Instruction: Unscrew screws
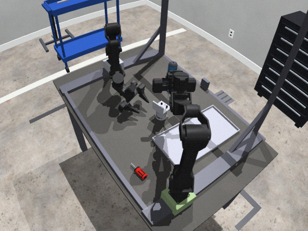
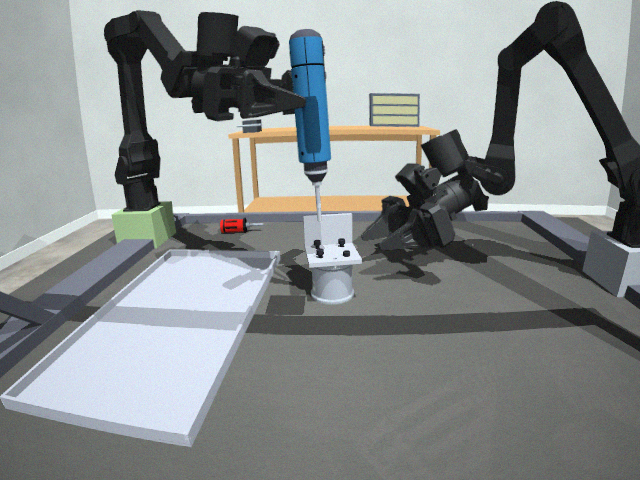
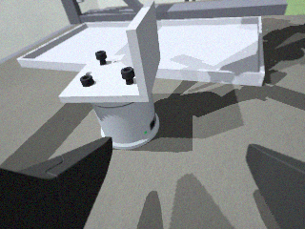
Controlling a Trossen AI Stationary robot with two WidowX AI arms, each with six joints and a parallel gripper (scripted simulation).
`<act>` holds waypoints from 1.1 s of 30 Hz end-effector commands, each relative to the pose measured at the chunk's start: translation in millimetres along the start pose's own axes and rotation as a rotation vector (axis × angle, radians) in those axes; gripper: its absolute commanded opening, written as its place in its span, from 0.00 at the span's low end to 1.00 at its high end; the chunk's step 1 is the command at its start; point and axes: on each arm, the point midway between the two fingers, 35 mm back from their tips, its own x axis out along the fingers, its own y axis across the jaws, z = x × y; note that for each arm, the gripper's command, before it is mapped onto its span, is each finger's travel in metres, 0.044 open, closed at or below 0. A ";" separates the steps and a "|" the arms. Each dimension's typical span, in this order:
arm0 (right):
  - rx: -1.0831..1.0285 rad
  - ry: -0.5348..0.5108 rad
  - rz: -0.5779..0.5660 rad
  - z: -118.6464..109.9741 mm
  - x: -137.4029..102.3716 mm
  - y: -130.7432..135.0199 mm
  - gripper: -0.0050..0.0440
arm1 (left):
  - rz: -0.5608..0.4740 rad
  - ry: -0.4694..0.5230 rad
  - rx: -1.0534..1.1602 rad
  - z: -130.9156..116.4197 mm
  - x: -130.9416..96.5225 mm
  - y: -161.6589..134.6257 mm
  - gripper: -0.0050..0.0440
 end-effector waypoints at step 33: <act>-0.222 -0.109 0.162 7.3 84.4 39.7 0.89 | 0.001 -0.077 -0.005 31.1 -3.4 0.2 0.43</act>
